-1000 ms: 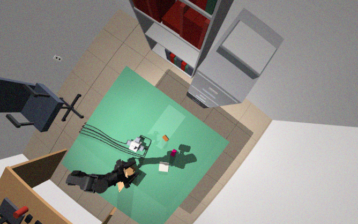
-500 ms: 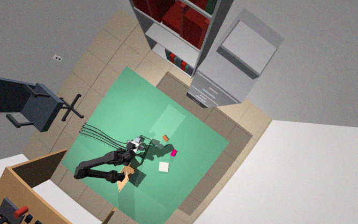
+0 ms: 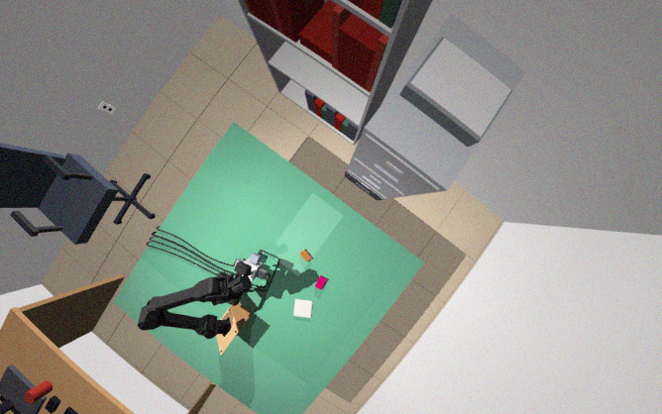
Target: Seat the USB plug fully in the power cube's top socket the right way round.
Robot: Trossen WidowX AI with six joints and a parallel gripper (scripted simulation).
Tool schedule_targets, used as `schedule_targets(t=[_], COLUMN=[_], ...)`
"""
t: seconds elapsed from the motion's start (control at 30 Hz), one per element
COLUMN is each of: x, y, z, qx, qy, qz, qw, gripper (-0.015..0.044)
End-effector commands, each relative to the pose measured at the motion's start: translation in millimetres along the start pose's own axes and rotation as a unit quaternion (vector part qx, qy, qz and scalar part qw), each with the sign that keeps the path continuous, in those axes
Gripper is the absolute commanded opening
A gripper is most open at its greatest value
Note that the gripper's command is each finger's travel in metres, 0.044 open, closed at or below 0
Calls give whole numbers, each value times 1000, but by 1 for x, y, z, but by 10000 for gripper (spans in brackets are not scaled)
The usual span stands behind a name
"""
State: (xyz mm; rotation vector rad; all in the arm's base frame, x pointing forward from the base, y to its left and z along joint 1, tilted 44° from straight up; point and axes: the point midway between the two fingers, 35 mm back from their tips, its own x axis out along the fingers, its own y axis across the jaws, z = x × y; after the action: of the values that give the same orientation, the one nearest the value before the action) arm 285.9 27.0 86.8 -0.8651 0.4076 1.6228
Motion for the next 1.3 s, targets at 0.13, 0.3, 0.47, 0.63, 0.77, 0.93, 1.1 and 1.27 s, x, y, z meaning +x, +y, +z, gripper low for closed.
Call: schedule_targets(t=[0.13,0.3,0.47,0.63,0.77,0.93,1.1,1.27], x=[8,13,18,23,26,24,24,24], y=[0,0,0,0,0,0,0,0], z=[0,0,0,0,0,0,0,0], qx=[2,2,2,2,2,0,0,0], qy=[-2,-2,-2,-2,-2,-1,-1,-1], qz=[-1,-1,-1,-1,-1,1,1,1], qw=[1000,1000,1000,1000,1000,1000,1000,1000], gripper=[440,440,440,440,440,335,204,72])
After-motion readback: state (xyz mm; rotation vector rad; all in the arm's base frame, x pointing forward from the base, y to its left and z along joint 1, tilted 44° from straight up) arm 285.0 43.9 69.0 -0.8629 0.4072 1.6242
